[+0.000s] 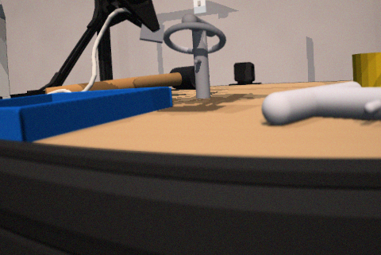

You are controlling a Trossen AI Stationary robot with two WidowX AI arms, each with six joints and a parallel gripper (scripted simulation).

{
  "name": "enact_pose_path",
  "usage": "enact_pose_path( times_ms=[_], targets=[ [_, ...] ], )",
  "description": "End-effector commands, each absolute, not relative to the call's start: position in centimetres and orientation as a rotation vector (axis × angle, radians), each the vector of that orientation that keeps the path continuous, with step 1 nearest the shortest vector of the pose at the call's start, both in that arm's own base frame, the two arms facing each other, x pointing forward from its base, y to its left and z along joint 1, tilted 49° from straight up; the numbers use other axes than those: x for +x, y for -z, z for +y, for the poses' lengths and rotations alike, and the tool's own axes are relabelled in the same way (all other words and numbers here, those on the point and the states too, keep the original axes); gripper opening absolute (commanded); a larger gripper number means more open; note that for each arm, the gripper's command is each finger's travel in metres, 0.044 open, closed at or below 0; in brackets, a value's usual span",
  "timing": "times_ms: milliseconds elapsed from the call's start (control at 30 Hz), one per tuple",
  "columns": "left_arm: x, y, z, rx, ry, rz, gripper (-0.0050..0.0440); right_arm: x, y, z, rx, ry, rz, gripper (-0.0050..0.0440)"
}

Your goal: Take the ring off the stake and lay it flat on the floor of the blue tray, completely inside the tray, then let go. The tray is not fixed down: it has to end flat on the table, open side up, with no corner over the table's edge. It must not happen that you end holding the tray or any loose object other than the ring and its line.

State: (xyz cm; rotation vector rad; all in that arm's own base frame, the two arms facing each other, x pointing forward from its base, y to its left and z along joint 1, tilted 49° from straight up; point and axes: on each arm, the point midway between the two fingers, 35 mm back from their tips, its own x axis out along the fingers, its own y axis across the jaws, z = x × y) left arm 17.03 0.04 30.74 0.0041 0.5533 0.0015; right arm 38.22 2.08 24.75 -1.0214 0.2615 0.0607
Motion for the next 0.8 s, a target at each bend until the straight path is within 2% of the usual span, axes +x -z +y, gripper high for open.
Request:
enact_pose_path(
  times_ms=[0,767],
  targets=[
    [16.99,-30.73,0.00,0.000,0.000,0.554,0.0400,38.03,-25.16,2.02,-1.007,-0.073,0.252,0.0000],
    [16.99,-30.73,0.00,0.000,0.000,0.554,0.0400,37.49,-25.64,2.26,-1.008,-0.072,0.252,0.0000]
  ],
)
